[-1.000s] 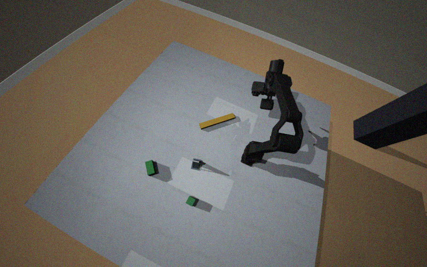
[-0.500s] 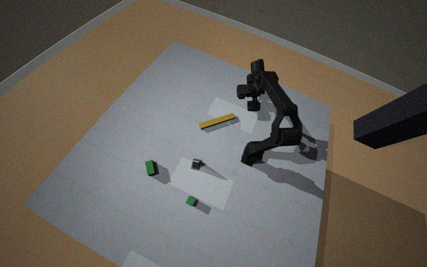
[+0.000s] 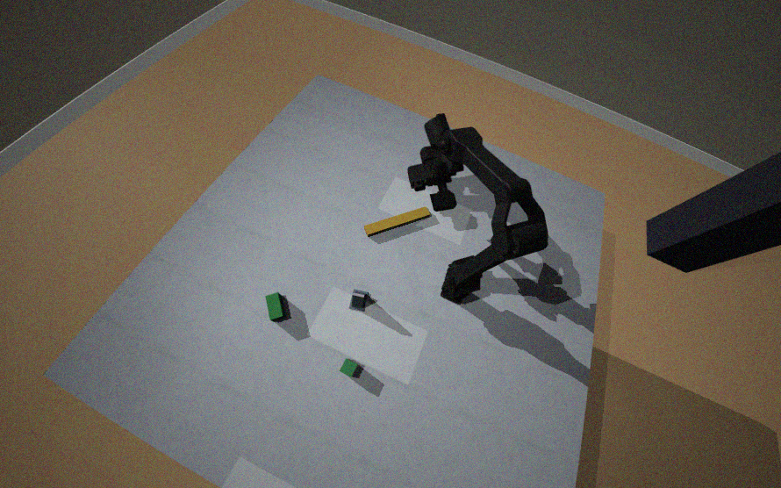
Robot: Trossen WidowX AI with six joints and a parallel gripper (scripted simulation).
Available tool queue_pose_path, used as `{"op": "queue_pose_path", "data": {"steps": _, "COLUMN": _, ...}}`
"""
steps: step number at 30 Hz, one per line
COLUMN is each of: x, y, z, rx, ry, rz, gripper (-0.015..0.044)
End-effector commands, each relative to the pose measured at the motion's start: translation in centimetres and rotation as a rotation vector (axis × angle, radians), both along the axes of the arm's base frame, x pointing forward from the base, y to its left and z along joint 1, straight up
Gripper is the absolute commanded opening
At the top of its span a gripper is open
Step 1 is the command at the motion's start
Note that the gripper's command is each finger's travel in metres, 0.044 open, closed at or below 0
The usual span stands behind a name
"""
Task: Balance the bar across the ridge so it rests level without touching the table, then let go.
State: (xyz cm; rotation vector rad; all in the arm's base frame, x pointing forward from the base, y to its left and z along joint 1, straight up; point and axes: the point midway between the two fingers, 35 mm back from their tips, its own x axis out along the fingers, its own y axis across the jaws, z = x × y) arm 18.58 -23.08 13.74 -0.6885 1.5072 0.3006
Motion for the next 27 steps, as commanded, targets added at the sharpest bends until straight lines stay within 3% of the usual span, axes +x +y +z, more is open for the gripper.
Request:
{"op": "queue_pose_path", "data": {"steps": 1, "x": 1.2, "y": 1.5, "z": -0.7, "rx": 0.055, "ry": 0.014, "rz": 0.042, "gripper": 0.0315}}
{"op": "queue_pose_path", "data": {"steps": 14, "x": 3.9, "y": 7.1, "z": -1.9, "rx": 0.204, "ry": 0.072, "rz": 0.184, "gripper": 0.0315}}
{"op": "queue_pose_path", "data": {"steps": 27, "x": 4.1, "y": 7.1, "z": -6.4, "rx": 0.206, "ry": 0.073, "rz": 0.186, "gripper": 0.0315}}
